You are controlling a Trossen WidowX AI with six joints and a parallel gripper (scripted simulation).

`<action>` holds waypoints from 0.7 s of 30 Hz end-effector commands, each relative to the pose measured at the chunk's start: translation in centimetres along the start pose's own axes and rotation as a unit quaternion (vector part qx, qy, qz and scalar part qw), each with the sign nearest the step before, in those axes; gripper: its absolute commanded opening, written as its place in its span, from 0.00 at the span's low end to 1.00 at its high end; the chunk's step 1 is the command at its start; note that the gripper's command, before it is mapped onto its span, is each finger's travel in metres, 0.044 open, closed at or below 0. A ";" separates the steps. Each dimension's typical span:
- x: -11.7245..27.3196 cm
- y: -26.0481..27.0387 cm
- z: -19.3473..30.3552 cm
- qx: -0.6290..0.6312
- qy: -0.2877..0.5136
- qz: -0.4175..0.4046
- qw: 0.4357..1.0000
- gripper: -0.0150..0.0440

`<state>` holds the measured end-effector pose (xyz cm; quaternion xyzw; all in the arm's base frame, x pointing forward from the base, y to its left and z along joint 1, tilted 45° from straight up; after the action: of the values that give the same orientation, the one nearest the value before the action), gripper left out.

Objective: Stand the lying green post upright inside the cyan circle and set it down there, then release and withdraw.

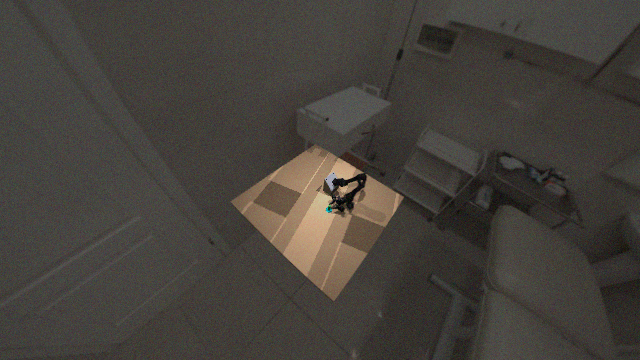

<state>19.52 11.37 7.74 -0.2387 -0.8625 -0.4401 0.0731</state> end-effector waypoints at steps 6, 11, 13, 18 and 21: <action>0.0 0.1 -0.1 -0.004 -0.003 -0.001 1.000 0.93; 0.0 0.6 -1.6 -0.005 -0.002 0.002 1.000 0.93; 0.0 0.8 -2.2 -0.006 -0.002 0.002 1.000 0.93; 0.1 1.1 -4.0 -0.007 -0.002 0.003 1.000 0.93; 0.2 1.2 -5.0 -0.008 -0.002 0.003 1.000 0.93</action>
<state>19.72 8.88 11.32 -0.2422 -0.8563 -0.4513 0.0664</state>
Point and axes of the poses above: the point midway between the two fingers, 35 mm back from their tips, its own x axis back along the fingers, its own y axis across the jaws, z = x × y, the point moved 4 cm from there along x, back along the fingers, and after that the axes turned 7 degrees about -x, right-handed, at the moved point
